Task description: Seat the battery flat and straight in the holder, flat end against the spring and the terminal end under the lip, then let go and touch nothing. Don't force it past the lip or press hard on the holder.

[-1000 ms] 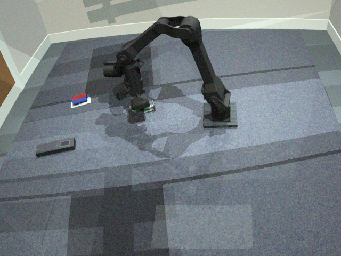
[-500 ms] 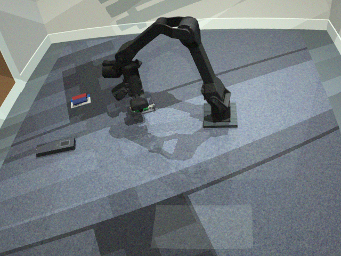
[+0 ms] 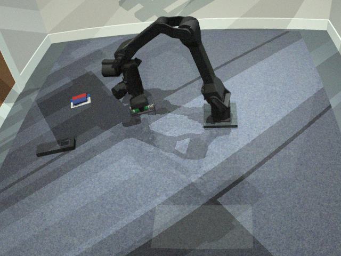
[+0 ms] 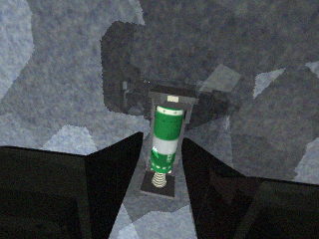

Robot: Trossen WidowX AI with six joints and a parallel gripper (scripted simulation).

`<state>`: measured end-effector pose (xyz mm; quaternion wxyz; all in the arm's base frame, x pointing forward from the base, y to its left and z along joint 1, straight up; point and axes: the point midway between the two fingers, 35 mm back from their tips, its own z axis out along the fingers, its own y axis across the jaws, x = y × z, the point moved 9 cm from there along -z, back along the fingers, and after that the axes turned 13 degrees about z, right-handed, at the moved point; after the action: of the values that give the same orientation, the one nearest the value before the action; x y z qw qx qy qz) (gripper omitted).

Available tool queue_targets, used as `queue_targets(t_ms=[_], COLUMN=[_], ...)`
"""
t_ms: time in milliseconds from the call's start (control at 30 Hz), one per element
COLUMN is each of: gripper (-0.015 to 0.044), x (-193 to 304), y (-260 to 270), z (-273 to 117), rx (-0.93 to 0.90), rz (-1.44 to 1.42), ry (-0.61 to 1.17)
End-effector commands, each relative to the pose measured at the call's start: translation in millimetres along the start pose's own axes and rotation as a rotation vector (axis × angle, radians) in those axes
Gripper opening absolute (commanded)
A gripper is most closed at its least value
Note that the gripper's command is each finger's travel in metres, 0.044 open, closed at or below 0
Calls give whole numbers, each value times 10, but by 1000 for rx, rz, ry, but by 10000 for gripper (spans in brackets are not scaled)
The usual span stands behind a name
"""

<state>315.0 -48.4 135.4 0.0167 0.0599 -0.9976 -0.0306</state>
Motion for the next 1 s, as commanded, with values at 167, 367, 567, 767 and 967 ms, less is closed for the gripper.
queue_targets(t_ms=[167,367,567,767,967], gripper=[170,222,380,440,440], x=[-7,-6,11,58,58], y=[2,4,39,65,65], z=[-81,-104,-591,-796,-796], rx=[4,2,3,4,4], rz=[0,0,0,0,0], ry=[-15,-8,-13,-14,-14])
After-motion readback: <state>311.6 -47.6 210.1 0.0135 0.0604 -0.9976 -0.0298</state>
